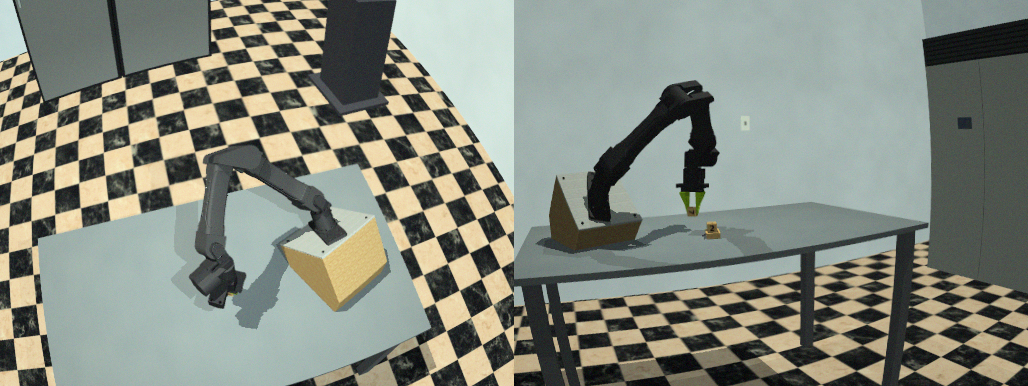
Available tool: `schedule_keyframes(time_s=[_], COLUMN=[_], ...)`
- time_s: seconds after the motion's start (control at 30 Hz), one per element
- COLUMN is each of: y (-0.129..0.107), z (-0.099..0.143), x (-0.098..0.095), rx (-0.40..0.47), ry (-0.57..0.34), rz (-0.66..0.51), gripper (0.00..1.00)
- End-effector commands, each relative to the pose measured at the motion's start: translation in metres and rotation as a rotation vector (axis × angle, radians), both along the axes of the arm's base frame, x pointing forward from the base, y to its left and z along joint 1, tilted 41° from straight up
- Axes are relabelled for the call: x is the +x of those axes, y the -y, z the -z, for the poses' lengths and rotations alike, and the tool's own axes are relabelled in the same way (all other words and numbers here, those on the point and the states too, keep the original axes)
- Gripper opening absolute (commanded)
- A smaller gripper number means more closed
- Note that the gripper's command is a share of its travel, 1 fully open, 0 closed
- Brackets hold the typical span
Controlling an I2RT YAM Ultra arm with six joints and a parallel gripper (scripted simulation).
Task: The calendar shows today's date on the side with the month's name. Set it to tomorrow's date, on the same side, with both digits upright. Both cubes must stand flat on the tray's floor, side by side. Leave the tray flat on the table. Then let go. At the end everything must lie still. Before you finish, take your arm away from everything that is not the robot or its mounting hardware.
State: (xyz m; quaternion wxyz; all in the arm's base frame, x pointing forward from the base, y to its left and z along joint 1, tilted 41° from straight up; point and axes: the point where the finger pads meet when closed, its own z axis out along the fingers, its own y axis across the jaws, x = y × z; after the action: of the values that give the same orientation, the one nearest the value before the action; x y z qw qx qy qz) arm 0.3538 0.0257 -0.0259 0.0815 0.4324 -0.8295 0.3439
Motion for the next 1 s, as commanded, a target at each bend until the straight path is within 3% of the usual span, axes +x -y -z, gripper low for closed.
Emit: schedule_keyframes(time_s=[0.0, 0.2, 0.27, 0.4, 0.47, 0.57, 0.97], y=[-0.003, 0.011, 0.005, 0.014, 0.014, 0.008, 0.007], z=[0.01, 0.03, 0.021, 0.04, 0.04, 0.021, 0.021], x=[0.013, 0.016, 0.029, 0.018, 0.018, 0.037, 0.037], rx=[0.016, 0.016, 0.034, 0.019, 0.019, 0.041, 0.042], ry=[0.031, 0.025, 0.073, 0.022, 0.022, 0.093, 0.092], rz=[-0.036, -0.043, -0.056, -0.052, -0.052, -0.054, -0.056], gripper=[0.26, 0.26, 0.26, 0.26, 0.26, 0.26, 0.26])
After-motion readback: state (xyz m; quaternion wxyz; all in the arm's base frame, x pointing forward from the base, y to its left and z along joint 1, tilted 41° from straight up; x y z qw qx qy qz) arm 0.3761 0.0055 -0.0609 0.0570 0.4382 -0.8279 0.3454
